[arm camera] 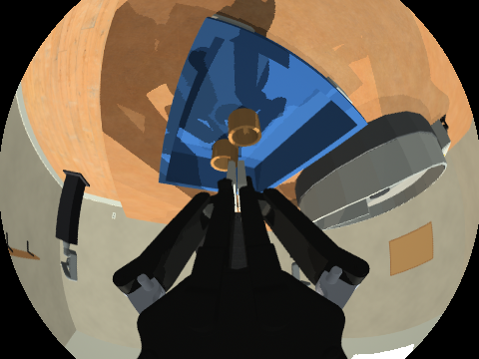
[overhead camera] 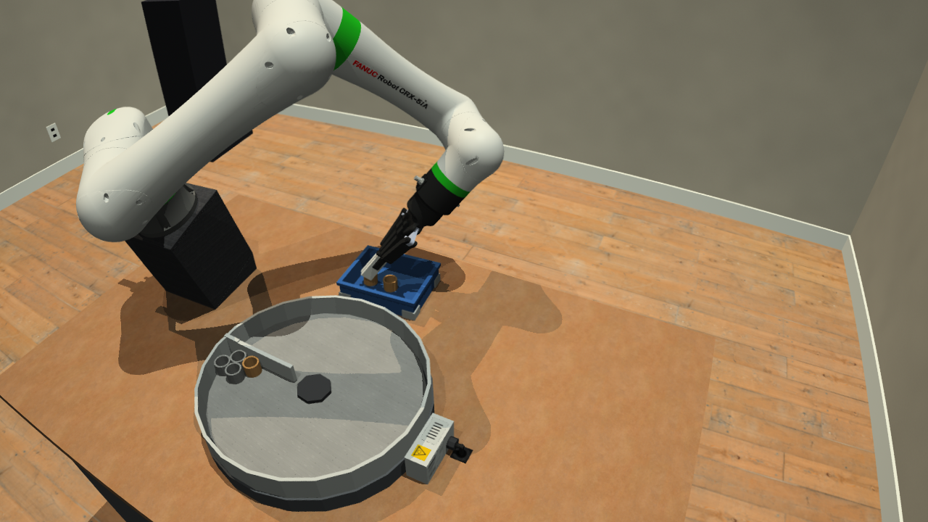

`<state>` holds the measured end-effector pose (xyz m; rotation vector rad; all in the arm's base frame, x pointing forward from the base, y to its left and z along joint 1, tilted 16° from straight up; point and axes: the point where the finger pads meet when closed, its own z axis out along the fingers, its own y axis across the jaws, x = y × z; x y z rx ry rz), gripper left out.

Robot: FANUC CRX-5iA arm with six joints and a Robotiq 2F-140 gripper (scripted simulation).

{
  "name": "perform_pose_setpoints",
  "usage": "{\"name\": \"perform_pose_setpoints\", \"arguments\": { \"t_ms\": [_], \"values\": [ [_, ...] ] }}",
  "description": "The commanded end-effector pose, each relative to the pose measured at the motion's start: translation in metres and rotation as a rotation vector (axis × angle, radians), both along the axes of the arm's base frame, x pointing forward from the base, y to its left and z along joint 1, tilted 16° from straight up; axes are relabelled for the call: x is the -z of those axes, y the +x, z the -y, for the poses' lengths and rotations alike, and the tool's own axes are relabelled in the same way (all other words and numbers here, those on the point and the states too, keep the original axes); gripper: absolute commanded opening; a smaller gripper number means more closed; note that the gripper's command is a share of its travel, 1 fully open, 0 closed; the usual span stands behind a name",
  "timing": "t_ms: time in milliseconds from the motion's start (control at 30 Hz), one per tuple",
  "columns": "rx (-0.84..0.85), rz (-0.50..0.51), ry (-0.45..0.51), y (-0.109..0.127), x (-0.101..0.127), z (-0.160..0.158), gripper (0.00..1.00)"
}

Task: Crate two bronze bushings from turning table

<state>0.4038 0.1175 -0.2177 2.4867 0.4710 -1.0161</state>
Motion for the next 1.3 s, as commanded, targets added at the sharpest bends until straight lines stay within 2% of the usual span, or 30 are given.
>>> {"name": "perform_pose_setpoints", "arguments": {
  "t_ms": [0,700,733,1267],
  "values": [
    [0.0,0.0,0.0,0.0002,-0.0001,-0.0001,0.0],
    [0.0,0.0,0.0,0.0002,-0.0001,-0.0001,0.0],
    [0.0,0.0,0.0,0.0002,-0.0001,-0.0001,0.07],
    [0.0,0.0,0.0,0.0002,-0.0001,-0.0001,0.07]
  ]
}}
